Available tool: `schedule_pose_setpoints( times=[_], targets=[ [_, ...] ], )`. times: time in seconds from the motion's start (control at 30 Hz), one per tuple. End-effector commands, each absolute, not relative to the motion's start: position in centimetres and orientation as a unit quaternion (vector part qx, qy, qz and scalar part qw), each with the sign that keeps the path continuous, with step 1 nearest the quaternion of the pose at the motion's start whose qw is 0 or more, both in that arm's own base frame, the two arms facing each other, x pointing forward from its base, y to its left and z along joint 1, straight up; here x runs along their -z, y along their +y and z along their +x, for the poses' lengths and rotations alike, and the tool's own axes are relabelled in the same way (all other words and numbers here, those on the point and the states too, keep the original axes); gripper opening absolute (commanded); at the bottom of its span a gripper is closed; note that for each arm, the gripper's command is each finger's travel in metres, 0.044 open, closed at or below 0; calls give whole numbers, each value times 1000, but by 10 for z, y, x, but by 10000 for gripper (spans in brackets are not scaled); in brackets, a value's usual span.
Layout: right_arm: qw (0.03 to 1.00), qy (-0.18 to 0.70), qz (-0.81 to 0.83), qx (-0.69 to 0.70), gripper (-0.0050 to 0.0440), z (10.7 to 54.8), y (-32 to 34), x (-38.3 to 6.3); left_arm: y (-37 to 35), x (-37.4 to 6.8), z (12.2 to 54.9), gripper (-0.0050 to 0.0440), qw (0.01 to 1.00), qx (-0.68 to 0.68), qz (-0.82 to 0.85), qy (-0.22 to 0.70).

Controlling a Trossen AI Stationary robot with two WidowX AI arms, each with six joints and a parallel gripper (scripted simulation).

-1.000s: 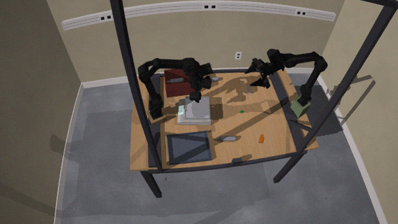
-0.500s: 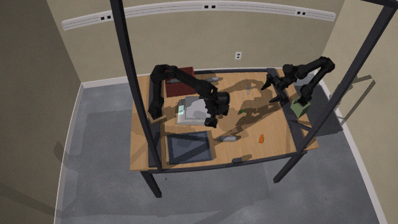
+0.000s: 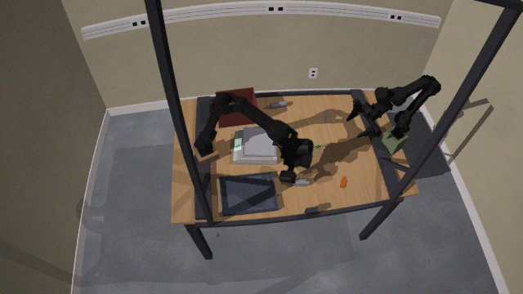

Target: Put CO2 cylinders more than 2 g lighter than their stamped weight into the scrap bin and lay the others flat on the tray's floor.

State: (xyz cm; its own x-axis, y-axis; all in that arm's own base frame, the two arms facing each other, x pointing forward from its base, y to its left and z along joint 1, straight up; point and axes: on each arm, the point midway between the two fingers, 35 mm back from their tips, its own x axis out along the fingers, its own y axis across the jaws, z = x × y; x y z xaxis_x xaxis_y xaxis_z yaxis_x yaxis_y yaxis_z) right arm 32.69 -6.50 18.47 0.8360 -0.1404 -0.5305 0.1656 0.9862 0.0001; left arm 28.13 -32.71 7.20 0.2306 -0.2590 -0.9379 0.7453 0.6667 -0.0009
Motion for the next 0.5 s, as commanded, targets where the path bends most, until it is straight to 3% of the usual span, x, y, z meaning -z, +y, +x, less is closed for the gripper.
schedule_pose_setpoints(
  times=[0.0,0.4,0.47],
  targets=[
    [961,265,22,81,440,327,-64,-192,-333,-79,286,440,755,336,229,514],
    [961,264,22,82,440,328,-65,-193,-330,-81,284,440,756,338,229,513],
    [961,264,22,82,440,328,-65,-193,-331,-77,285,392,751,339,236,515]
  ],
)
